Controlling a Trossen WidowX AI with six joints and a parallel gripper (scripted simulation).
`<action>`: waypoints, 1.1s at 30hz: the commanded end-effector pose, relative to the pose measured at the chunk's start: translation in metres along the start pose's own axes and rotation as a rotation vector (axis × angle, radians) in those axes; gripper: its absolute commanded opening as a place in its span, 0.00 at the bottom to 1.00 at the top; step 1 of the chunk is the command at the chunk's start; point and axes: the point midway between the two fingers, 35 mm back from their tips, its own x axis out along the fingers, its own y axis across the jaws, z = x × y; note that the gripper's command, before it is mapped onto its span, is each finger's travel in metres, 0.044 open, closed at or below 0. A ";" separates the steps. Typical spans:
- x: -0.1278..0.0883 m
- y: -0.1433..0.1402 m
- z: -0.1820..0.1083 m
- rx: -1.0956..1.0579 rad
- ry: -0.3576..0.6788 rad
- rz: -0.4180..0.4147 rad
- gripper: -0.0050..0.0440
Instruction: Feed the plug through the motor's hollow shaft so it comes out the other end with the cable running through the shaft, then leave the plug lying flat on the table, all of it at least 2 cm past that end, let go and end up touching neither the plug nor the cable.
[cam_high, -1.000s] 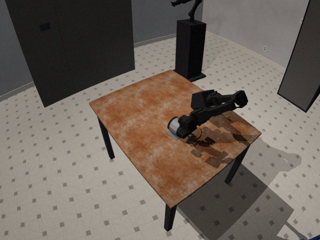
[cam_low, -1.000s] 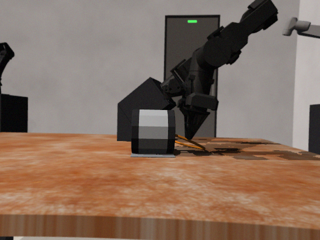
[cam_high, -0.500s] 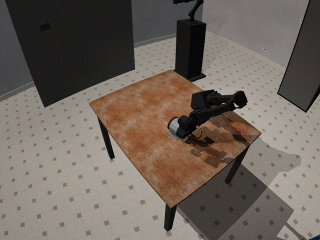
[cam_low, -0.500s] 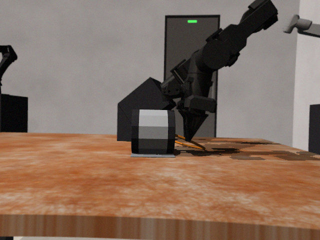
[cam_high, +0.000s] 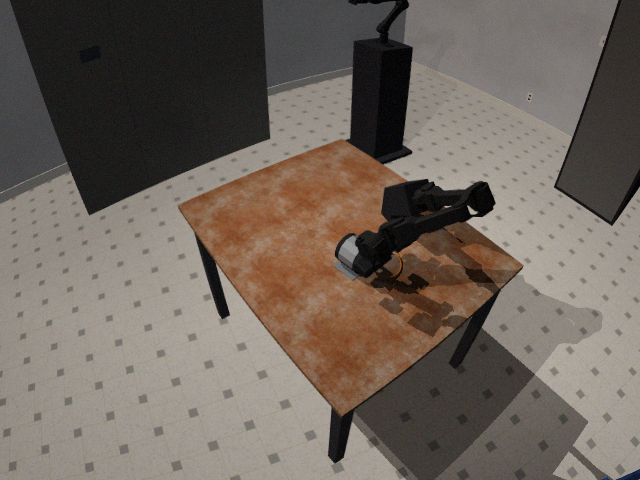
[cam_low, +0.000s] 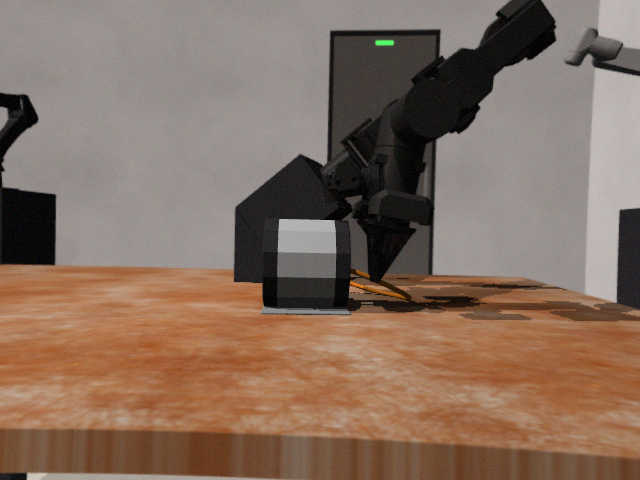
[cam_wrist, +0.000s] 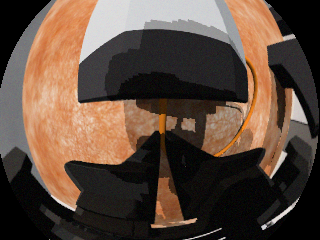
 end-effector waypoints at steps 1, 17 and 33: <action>-0.001 0.000 0.003 0.002 -0.001 -0.001 0.10; -0.002 0.001 0.007 0.008 -0.004 0.000 0.31; -0.004 -0.001 -0.001 0.007 -0.002 -0.003 0.31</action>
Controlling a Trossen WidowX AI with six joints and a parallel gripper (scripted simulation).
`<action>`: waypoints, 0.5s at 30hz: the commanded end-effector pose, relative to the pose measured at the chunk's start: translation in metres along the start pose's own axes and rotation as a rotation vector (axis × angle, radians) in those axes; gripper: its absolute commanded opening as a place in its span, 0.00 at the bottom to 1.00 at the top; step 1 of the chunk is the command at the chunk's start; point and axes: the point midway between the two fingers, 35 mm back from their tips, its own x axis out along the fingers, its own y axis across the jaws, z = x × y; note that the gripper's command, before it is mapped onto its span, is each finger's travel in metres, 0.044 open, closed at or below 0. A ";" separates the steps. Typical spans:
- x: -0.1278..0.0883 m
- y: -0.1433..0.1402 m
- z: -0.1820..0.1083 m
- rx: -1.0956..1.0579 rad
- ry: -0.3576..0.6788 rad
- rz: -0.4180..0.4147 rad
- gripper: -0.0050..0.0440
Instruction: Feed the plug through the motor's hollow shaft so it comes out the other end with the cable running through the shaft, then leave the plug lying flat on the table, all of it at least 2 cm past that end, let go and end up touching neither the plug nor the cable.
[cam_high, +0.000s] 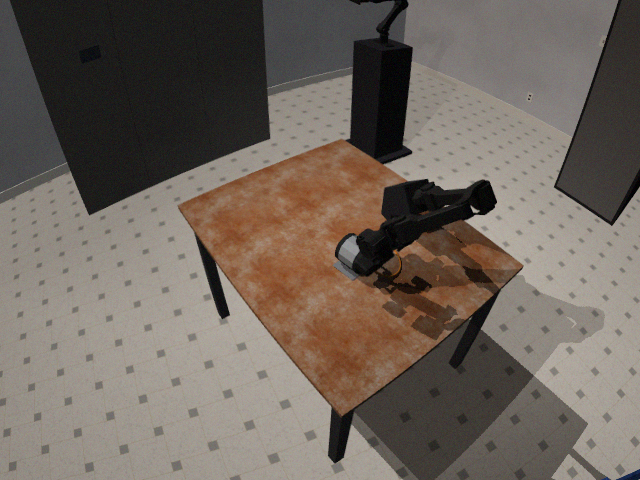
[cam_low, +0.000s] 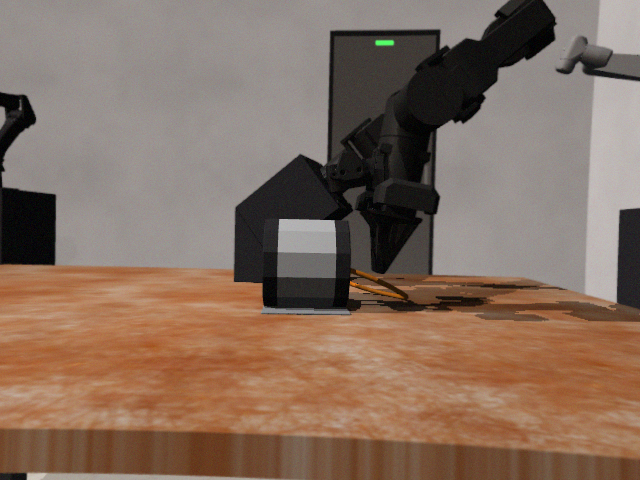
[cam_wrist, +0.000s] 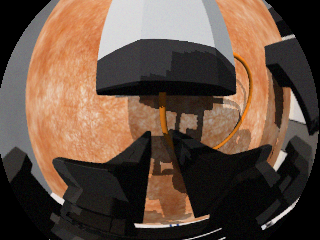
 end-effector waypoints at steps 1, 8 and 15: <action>0.008 -0.003 0.001 0.011 -0.003 -0.007 0.31; 0.012 -0.003 0.003 0.011 -0.003 -0.007 0.31; 0.011 -0.002 0.002 0.002 0.000 -0.004 0.28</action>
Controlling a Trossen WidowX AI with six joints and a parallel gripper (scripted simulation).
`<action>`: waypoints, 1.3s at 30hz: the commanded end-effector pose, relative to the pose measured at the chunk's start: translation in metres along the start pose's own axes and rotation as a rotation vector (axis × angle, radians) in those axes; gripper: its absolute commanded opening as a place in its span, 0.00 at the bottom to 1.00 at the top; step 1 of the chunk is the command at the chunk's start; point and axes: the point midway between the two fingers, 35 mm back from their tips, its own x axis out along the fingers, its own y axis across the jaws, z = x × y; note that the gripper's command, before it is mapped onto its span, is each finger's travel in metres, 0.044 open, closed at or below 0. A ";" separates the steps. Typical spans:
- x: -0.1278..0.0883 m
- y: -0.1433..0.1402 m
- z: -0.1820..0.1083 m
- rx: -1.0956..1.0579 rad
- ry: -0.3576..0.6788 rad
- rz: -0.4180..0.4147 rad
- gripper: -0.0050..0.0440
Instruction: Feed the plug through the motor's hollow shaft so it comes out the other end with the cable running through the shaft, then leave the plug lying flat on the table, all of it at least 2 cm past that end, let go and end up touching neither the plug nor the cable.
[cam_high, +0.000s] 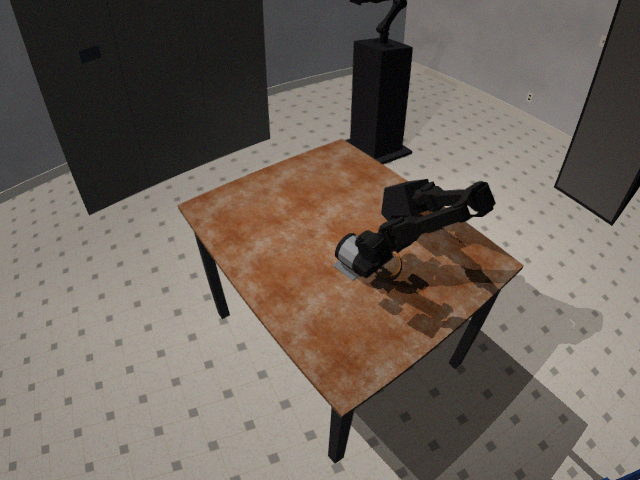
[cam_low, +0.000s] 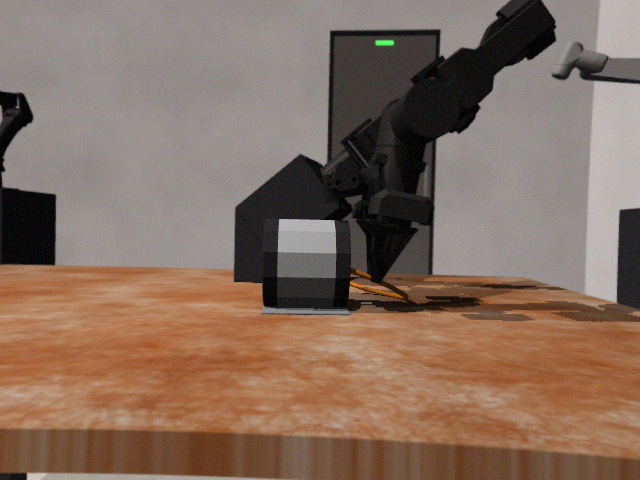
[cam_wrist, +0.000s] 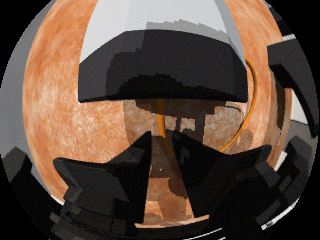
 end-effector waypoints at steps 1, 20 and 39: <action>0.000 0.000 0.000 -0.001 0.000 0.001 0.27; -0.001 0.000 0.002 0.001 -0.001 0.000 0.10; -0.011 0.002 0.005 0.008 -0.004 0.000 0.31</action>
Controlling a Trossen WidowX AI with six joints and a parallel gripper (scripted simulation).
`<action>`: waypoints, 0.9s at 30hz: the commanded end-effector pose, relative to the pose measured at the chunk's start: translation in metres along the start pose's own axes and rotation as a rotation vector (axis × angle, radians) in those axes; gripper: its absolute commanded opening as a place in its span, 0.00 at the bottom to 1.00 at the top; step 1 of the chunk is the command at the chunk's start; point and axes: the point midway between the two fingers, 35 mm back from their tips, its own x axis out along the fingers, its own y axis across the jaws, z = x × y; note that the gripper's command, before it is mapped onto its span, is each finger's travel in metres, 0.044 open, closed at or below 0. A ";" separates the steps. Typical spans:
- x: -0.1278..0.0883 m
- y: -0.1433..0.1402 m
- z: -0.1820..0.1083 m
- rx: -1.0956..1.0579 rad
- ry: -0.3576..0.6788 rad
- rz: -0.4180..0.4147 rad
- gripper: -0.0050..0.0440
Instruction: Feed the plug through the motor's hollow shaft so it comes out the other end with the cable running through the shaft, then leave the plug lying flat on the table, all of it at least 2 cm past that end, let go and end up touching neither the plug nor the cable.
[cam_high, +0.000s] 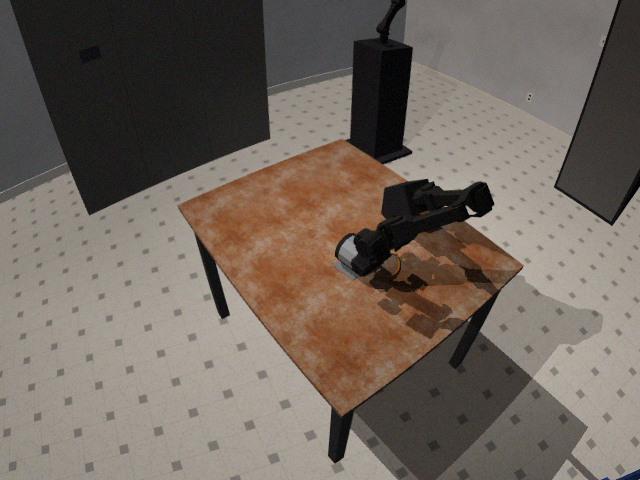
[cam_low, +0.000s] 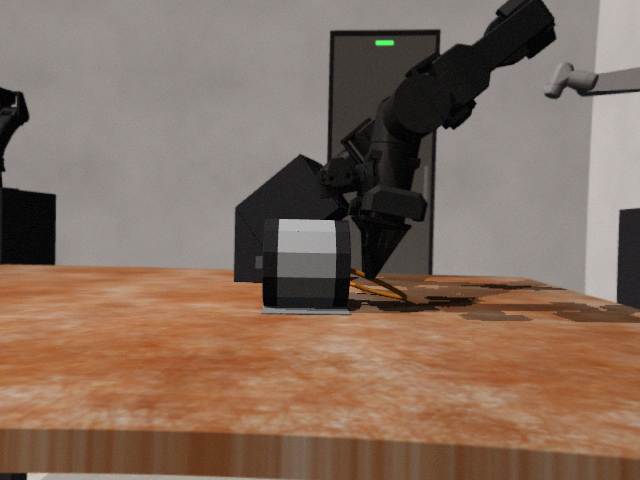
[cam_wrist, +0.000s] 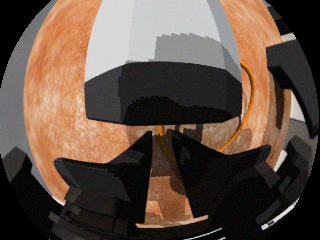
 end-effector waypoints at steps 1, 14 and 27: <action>-0.018 0.001 -0.005 -0.004 0.001 0.001 0.31; 0.000 -0.001 -0.009 -0.004 0.002 0.000 0.31; 0.005 -0.001 -0.006 -0.004 0.002 0.000 0.31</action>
